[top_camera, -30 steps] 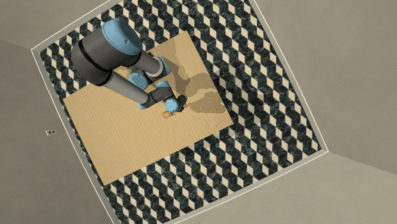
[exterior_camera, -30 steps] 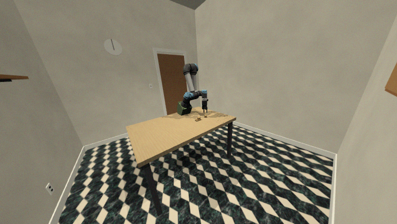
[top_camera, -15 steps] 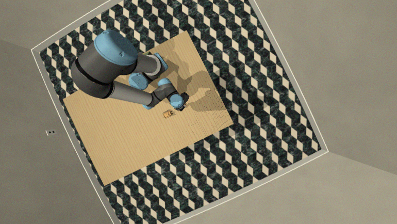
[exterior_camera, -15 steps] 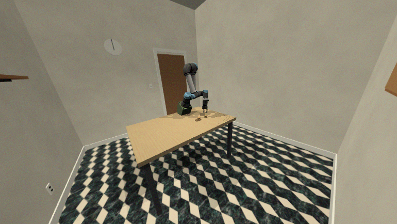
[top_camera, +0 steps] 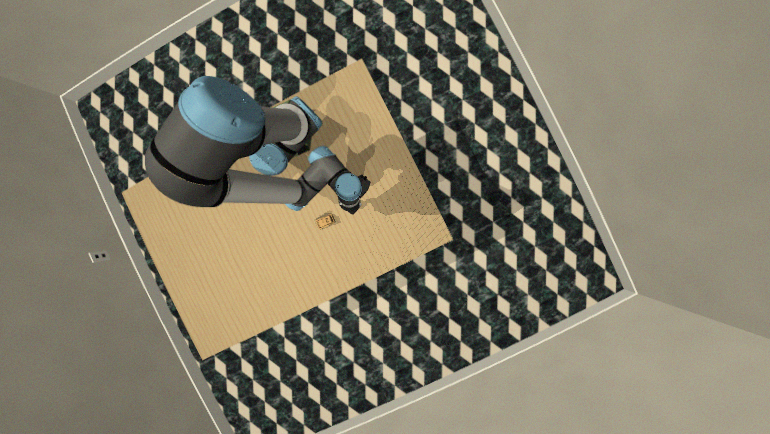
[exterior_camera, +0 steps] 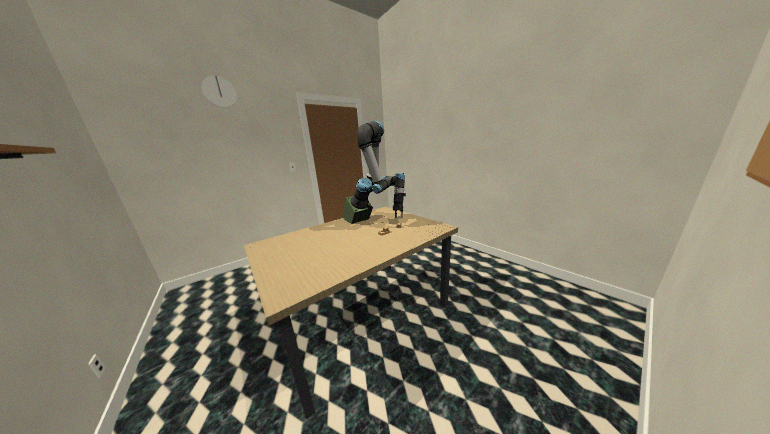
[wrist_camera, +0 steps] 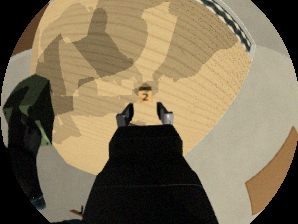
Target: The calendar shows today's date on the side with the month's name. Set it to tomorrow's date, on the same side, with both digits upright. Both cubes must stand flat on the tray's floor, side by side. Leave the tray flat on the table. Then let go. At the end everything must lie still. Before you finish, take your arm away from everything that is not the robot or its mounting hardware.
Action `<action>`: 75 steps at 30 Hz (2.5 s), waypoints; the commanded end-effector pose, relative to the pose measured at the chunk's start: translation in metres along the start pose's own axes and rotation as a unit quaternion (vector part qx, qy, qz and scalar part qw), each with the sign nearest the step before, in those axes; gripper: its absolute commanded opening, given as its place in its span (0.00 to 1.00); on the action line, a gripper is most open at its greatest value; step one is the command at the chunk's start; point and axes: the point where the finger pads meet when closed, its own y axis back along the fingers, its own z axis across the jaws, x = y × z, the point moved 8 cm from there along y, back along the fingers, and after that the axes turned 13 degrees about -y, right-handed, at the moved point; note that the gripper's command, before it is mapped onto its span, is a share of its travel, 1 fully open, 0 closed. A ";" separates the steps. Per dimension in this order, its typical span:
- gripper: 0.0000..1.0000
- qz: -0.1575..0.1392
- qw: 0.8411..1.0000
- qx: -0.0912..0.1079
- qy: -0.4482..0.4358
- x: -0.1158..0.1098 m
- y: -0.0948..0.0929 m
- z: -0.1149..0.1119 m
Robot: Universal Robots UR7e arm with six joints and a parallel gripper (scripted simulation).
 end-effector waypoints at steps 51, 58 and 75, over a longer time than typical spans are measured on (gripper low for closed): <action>0.90 -0.146 0.989 -0.029 -0.003 0.026 -0.005 -0.006; 0.90 -0.187 0.982 -0.030 -0.006 0.031 -0.009 -0.009; 0.90 -0.255 0.965 -0.060 -0.001 0.045 -0.012 -0.010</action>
